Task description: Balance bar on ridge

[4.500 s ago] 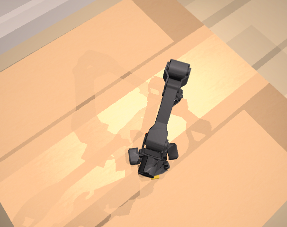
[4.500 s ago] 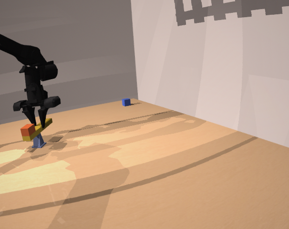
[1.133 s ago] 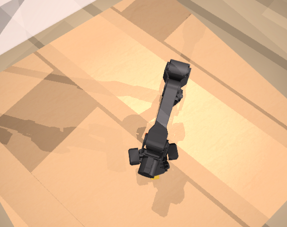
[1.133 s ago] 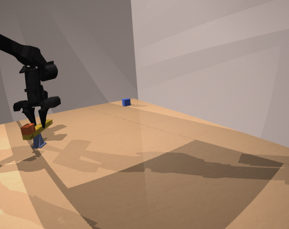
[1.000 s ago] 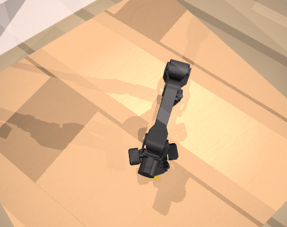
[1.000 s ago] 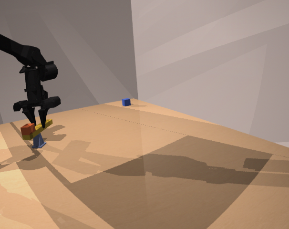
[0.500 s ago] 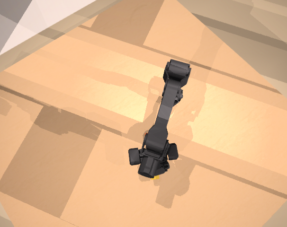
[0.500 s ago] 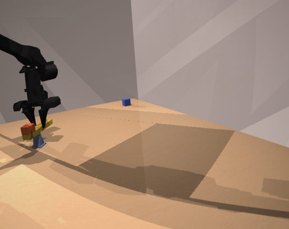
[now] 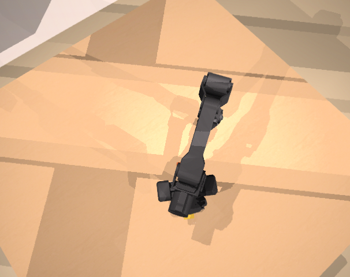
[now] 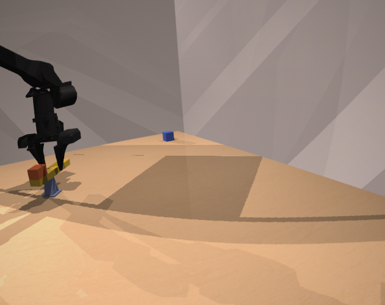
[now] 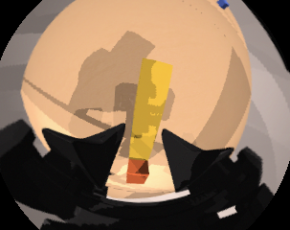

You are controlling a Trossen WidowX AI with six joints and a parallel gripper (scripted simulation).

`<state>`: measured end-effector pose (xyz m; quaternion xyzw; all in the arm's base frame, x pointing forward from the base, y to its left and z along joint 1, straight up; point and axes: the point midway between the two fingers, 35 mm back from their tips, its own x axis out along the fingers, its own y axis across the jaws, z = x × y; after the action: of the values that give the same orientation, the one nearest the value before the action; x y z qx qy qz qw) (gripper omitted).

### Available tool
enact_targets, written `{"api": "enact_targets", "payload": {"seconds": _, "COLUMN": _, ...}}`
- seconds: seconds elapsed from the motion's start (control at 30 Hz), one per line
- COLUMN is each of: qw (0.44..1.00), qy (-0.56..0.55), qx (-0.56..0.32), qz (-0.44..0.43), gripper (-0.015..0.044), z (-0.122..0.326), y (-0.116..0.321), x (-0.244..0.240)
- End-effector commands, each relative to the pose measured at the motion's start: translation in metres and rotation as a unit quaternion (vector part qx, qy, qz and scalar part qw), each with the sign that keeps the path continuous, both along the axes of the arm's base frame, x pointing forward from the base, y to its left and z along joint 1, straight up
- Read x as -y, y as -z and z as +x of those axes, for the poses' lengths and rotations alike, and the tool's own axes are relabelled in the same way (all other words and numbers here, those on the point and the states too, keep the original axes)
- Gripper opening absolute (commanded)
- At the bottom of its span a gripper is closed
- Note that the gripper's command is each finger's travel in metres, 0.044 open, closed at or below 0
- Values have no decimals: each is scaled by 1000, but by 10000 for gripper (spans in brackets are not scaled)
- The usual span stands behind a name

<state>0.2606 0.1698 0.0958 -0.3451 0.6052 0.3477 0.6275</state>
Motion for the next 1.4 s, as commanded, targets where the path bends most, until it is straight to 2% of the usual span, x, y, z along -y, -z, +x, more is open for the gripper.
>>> {"api": "enact_targets", "payload": {"seconds": 0.0, "qw": 1000, "qy": 0, "qx": 0, "qz": 0, "gripper": 343, "z": 0, "y": 0, "x": 0}}
{"api": "enact_targets", "payload": {"seconds": 0.13, "qw": 1000, "qy": 0, "qx": 0, "qz": 0, "gripper": 440, "z": 0, "y": 0, "x": 0}}
{"api": "enact_targets", "payload": {"seconds": 0.27, "qw": 1000, "qy": 0, "qx": 0, "qz": 0, "gripper": 440, "z": 1, "y": -8, "x": -1}}
{"api": "enact_targets", "payload": {"seconds": 0.53, "qw": 1000, "qy": 0, "qx": 0, "qz": 0, "gripper": 440, "z": -2, "y": -98, "x": 1}}
{"api": "enact_targets", "payload": {"seconds": 1.37, "qw": 1000, "qy": 0, "qx": 0, "qz": 0, "gripper": 440, "z": -2, "y": -100, "x": 1}}
